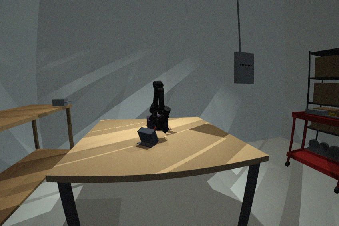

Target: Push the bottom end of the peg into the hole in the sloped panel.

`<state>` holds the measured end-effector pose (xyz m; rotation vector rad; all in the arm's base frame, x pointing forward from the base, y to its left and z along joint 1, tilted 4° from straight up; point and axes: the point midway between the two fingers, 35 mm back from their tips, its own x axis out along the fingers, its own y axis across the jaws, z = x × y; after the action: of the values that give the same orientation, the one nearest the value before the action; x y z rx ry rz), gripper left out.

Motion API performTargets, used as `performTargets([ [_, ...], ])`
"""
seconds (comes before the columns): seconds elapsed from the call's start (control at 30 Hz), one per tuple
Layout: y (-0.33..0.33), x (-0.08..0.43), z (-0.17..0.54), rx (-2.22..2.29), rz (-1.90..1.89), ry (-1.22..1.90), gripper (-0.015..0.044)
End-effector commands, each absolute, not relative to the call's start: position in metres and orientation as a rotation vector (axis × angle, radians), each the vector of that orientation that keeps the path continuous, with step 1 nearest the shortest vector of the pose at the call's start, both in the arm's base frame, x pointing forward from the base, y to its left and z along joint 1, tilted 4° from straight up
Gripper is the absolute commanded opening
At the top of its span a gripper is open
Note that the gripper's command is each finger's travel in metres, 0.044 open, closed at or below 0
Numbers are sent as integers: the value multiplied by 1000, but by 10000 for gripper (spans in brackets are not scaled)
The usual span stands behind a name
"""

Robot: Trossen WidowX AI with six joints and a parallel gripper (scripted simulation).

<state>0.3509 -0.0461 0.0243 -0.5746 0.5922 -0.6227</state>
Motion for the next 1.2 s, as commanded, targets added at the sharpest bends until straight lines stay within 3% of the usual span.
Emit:
performTargets([
  [0.0,-45,354,25,-574,-619,587,0],
  [1.17,-55,361,20,-575,-619,587,0],
])
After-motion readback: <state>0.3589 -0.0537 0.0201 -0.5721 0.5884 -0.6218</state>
